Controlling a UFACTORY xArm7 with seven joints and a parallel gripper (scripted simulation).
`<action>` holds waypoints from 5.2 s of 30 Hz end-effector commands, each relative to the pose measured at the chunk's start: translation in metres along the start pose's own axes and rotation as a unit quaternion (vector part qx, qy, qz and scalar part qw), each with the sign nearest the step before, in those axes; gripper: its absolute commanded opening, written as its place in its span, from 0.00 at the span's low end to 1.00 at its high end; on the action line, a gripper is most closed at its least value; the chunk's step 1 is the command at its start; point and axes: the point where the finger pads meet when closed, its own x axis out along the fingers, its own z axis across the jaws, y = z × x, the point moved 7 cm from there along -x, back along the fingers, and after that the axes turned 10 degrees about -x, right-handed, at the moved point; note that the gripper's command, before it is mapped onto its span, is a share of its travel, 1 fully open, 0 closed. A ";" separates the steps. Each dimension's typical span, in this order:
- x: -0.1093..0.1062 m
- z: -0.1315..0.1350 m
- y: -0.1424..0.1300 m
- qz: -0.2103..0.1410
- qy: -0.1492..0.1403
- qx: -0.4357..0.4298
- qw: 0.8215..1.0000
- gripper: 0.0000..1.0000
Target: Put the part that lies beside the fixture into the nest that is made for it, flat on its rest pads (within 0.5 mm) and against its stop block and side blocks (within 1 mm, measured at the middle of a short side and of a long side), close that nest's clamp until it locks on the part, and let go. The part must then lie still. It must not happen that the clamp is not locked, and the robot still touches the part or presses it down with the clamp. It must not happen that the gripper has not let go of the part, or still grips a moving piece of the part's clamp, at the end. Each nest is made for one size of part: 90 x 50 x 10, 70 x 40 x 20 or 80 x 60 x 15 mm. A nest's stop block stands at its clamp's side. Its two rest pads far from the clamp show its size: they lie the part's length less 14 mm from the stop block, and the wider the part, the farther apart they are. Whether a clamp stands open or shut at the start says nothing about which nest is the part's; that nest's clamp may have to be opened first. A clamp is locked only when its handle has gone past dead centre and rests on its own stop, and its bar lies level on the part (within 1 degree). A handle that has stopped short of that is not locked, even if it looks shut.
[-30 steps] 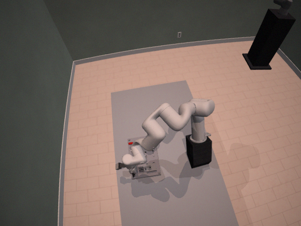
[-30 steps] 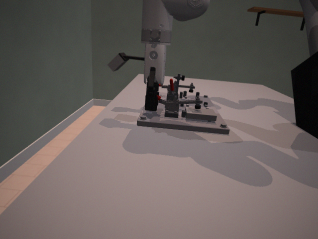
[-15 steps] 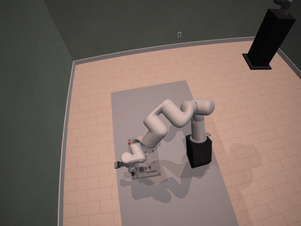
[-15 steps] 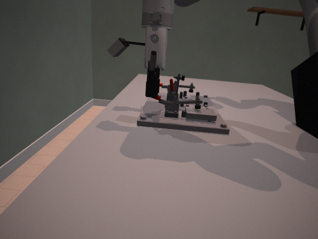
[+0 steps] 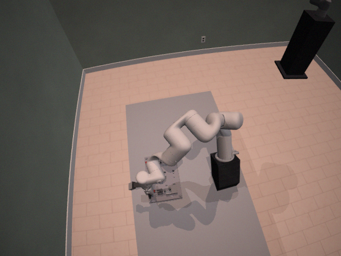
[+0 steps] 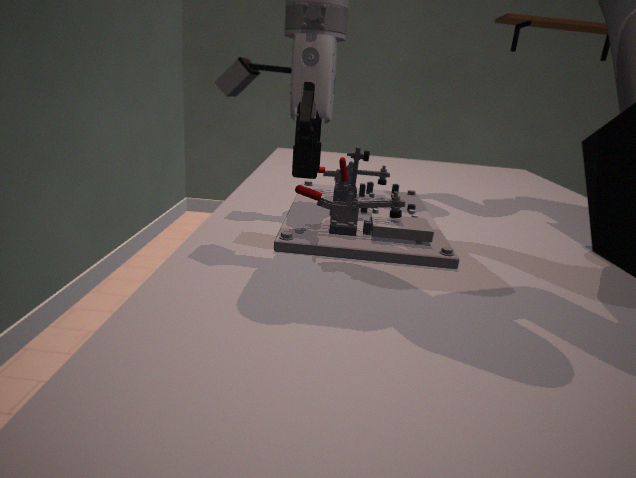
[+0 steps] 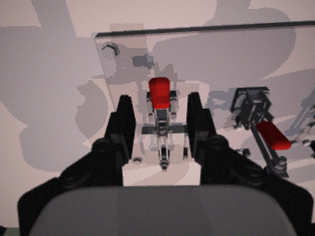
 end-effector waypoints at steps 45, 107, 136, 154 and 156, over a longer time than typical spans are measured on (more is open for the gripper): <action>-0.003 -0.001 0.001 0.003 0.001 0.000 1.000 0.00; 0.000 0.000 -0.001 0.003 0.001 0.000 1.000 0.00; 0.012 -0.001 0.001 0.003 0.001 0.000 1.000 0.00; 0.014 -0.001 0.001 0.003 0.001 0.000 1.000 0.00; 0.014 -0.001 0.001 0.003 0.001 0.000 1.000 0.00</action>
